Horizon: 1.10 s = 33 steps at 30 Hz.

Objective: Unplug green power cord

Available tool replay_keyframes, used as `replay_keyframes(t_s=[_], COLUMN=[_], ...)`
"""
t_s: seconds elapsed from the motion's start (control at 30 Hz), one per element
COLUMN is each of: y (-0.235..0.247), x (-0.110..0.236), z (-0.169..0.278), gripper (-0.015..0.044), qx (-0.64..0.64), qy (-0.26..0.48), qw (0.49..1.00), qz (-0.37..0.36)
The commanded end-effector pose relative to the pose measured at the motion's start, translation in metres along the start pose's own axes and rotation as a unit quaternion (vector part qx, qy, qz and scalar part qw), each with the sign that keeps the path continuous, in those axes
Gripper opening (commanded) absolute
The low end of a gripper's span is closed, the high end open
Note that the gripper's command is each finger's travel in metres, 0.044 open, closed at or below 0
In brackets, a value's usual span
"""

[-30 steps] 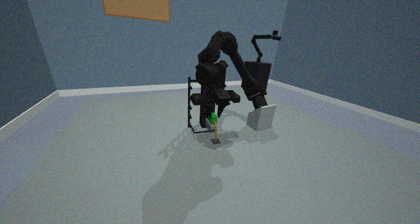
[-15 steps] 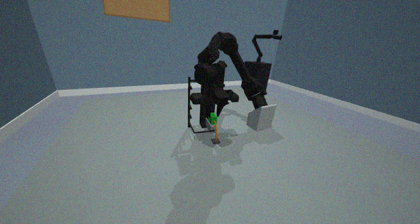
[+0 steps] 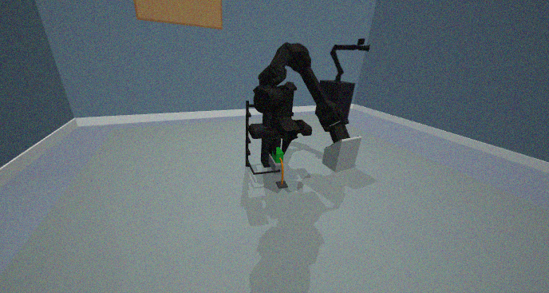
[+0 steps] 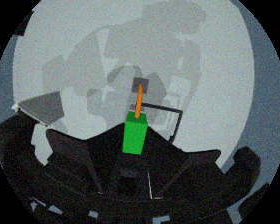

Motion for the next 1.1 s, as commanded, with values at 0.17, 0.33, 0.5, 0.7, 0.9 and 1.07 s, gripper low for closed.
replay_keyframes(t_s=[0.17,0.33,0.5,0.7,0.9,1.07], y=[0.000,0.001,0.002,0.003,0.005,0.007], x=[0.000,0.001,0.001,0.001,0.002,0.003], z=[-0.001,-0.008,-0.016,-0.026,-0.035,-0.043], gripper=[0.0000,0.0000,0.0000,0.0000,0.0000,0.0000], qx=[-0.001,-0.001,-0.001,0.000,0.000,0.000], qy=[0.000,0.000,-0.001,-0.001,-0.001,-0.001], qw=[1.000,1.000,1.000,1.000,1.000,1.000], qz=[0.000,0.000,0.000,0.000,0.000,0.000])
Point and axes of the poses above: the point midway between the two fingers, 35 mm back from their tips, its own x axis back along the fingers, its own y axis across the jaws, z = x × y, the point moved 2 cm from there along x, back along the fingers, and after that the axes turned 13 degrees about -x, right-handed, at the moved point
